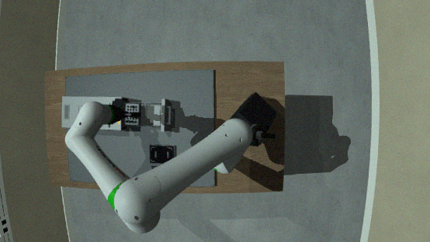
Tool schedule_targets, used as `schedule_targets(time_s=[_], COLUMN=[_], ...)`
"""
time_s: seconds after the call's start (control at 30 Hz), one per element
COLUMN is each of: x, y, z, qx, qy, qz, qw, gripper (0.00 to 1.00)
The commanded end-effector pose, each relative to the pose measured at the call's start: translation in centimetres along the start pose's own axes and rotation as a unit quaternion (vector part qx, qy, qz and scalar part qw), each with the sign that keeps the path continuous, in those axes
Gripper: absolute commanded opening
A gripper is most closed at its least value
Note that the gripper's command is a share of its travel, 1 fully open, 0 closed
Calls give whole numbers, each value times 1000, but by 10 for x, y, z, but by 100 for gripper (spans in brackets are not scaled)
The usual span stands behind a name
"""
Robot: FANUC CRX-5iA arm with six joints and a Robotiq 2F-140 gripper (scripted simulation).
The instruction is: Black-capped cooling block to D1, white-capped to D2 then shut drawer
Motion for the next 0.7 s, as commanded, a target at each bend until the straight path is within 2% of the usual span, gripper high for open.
schedule_targets(time_s=[0.0, 0.67], x=[2, 26], y=[0, 0], z=[0, 0], qx=[0, 0], qy=[-1, -1], qz=[0, 0], qw=[1000, 1000], gripper=[10, 10])
Point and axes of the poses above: the point where the finger pads meet when closed, its own x axis back along the fingers, its own z axis across the jaws, y = z × x, the point moved 9 cm from there along x, back along the fingers, and after that the axes turned 11 degrees about -x, right-handed, at the moved point
